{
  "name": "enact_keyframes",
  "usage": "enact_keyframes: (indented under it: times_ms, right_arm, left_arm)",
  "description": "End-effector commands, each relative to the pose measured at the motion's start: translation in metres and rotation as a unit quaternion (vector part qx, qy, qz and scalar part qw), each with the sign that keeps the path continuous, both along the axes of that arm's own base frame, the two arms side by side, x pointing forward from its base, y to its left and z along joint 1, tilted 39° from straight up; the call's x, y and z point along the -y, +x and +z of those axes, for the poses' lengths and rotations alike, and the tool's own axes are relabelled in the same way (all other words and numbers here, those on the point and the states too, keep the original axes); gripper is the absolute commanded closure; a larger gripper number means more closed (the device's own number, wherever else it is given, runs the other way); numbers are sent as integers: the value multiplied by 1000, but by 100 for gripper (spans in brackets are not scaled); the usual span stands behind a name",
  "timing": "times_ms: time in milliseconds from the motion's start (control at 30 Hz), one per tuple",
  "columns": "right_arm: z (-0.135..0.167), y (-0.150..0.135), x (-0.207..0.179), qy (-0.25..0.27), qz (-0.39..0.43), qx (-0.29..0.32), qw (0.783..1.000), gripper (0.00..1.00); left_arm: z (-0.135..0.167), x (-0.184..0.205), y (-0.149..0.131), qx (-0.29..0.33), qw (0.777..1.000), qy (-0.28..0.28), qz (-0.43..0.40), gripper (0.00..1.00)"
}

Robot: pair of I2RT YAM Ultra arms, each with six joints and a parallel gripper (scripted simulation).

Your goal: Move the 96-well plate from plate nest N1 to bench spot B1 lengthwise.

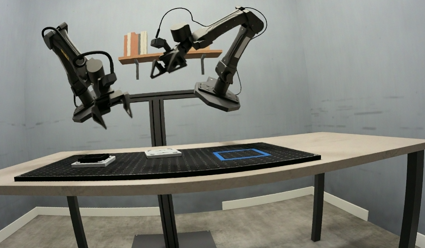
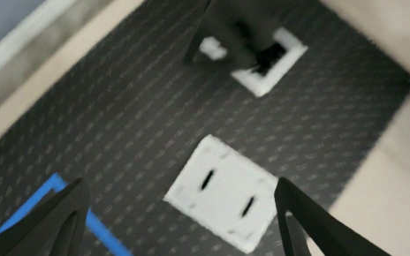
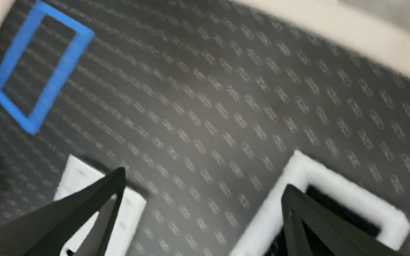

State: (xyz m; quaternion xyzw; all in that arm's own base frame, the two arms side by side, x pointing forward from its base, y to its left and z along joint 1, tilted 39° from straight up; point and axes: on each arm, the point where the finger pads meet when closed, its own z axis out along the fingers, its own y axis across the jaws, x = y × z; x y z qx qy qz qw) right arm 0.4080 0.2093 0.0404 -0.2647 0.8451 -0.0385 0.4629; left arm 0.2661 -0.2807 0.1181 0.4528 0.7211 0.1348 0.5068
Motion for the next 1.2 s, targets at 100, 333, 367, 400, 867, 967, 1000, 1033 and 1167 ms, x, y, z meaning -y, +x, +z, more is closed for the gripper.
enact_keyframes:
  times_ms: [100, 333, 367, 400, 867, 967, 1000, 1033, 1167]
  right_arm:
    - [11, -19, 79, -21, -116, 76, 990, 0]
    - [-1, -34, 115, -44, -152, 75, 984, 0]
    - [-6, -37, 117, -49, -153, 70, 985, 0]
    - [-8, -39, 120, -51, -156, 69, 984, 0]
    - [-18, -45, 126, -59, -155, 53, 985, 0]
    - [-18, -45, 126, -59, -155, 53, 985, 0]
    - [-14, -42, 124, -53, -157, 57, 984, 0]
    - [-14, -42, 124, -53, -157, 57, 984, 0]
    - [-21, -47, 129, -61, -170, 38, 983, 0]
  left_arm:
    - [-4, 48, -62, 50, 996, -29, -68, 0]
    - [-9, 60, -88, 54, 993, -29, -100, 0]
    - [-10, 60, -91, 53, 993, -28, -104, 0]
    - [-11, 61, -92, 53, 993, -27, -106, 0]
    - [-8, 63, -93, 50, 992, -28, -110, 0]
    - [-8, 63, -93, 50, 992, -28, -110, 0]
    - [-8, 63, -93, 50, 992, -28, -110, 0]
    - [-8, 63, -93, 50, 992, -28, -110, 0]
    - [-8, 63, -93, 50, 992, -28, -110, 0]
